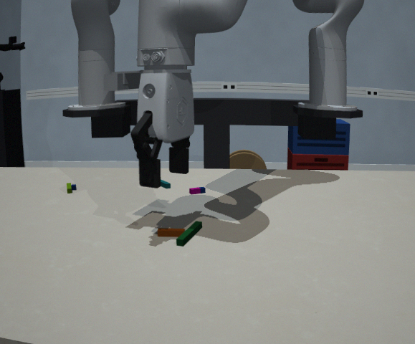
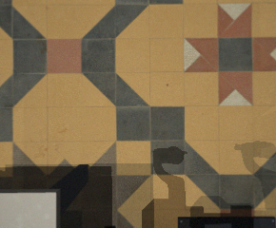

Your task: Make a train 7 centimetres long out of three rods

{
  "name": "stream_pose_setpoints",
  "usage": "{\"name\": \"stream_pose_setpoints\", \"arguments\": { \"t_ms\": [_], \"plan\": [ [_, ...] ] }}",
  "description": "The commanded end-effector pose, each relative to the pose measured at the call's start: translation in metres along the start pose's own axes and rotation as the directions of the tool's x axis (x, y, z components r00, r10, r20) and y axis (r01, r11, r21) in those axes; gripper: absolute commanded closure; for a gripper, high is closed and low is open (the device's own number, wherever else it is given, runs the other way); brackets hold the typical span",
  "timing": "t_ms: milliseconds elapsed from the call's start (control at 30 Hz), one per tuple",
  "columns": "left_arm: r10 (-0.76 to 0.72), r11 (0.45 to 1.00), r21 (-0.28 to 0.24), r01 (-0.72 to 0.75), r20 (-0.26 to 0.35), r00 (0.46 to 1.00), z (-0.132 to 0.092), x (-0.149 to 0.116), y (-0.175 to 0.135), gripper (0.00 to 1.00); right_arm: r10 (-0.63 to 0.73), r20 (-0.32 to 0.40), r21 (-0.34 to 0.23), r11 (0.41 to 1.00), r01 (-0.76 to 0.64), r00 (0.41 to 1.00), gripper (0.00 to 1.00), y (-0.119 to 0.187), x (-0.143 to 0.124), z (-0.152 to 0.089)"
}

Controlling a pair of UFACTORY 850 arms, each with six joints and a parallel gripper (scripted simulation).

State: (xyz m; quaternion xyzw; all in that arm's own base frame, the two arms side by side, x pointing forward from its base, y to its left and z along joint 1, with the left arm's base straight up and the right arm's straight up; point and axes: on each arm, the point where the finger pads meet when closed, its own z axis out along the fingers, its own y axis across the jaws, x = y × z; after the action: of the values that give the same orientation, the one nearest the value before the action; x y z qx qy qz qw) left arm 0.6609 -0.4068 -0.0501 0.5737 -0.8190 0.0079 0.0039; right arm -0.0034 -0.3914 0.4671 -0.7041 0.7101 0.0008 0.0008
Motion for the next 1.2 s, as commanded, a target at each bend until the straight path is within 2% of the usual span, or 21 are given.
{"name": "stream_pose_setpoints", "arguments": {
  "t_ms": [0, 233, 533, 567, 1167],
  "plan": [
    [-0.105, 0.994, -0.004, 0.105, 0.015, 0.994, -0.001, -0.003, -0.007, 0.00, 0.000, -0.002, 0.000, 1.000, 0.000, 1.000, 0.00, 0.000, 0.000, -0.001],
    [-0.313, 0.950, -0.001, 0.313, 0.016, 0.950, 0.000, -0.012, -0.018, 0.00, 0.000, -0.002, 0.000, 1.000, 0.000, 1.000, 0.00, 0.000, 0.000, -0.001],
    [-0.346, 0.938, 0.000, 0.346, 0.016, 0.938, 0.001, -0.014, -0.019, 0.00, 0.000, -0.002, 0.000, 1.000, 0.000, 1.000, 0.00, 0.000, 0.000, -0.001],
    [-0.346, 0.938, 0.000, 0.346, 0.016, 0.938, 0.001, -0.014, -0.019, 0.74, 0.000, -0.002, 0.000, 1.000, 0.000, 1.000, 0.00, 0.000, 0.000, -0.001],
    [-0.346, 0.938, 0.000, 0.346, 0.016, 0.938, 0.001, -0.014, -0.019, 0.74, 0.000, -0.002, 0.000, 1.000, 0.000, 1.000, 0.00, 0.000, 0.000, -0.001]
  ]
}}
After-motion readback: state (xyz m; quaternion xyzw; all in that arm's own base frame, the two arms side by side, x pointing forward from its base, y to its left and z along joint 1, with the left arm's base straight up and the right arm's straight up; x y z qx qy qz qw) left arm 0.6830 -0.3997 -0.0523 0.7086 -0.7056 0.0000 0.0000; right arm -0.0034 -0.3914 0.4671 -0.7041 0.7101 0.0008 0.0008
